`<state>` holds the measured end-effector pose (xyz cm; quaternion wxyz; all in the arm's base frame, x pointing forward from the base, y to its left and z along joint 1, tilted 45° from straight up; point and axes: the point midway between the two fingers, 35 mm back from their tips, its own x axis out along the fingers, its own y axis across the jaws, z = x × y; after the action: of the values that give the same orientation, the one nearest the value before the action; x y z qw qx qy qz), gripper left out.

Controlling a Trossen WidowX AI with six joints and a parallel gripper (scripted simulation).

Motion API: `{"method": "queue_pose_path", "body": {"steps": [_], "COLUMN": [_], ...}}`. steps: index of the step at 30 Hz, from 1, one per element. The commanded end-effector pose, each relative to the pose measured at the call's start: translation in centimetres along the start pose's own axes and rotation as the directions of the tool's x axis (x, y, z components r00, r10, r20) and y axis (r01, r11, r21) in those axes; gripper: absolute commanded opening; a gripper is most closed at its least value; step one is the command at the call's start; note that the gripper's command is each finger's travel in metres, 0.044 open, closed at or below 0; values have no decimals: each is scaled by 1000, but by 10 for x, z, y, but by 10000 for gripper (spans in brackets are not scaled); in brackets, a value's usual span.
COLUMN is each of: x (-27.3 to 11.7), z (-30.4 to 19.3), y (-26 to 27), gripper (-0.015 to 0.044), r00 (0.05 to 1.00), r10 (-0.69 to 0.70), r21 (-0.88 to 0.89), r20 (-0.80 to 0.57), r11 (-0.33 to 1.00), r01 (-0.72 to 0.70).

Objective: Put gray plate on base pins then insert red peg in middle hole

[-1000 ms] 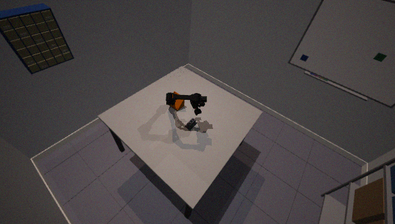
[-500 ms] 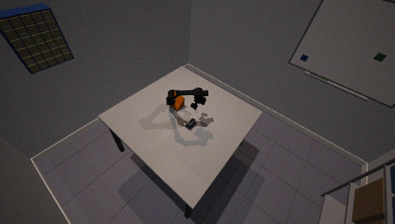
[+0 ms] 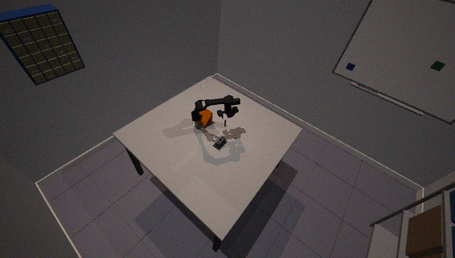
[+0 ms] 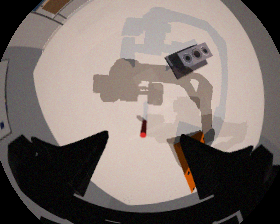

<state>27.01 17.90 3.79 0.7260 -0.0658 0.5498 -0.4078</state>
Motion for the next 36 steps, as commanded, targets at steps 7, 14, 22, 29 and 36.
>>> {"method": "queue_pose_path", "body": {"steps": [7, 14, 22, 29, 36], "x": [16, 16, 48, 63, 72], "z": [-47, -47, -47, -47, -47], "y": [7, 7, 4, 3, 3], "gripper": [440, 440, 440, 440, 440], "r00": [998, 998, 998, 998, 998], "r10": [-54, -54, -54, -55, -54], "r21": [496, 496, 497, 497, 497], "r20": [-20, -20, -19, -19, -19], "r11": [866, 866, 866, 866, 866], "r01": [57, 57, 57, 57, 56]}}
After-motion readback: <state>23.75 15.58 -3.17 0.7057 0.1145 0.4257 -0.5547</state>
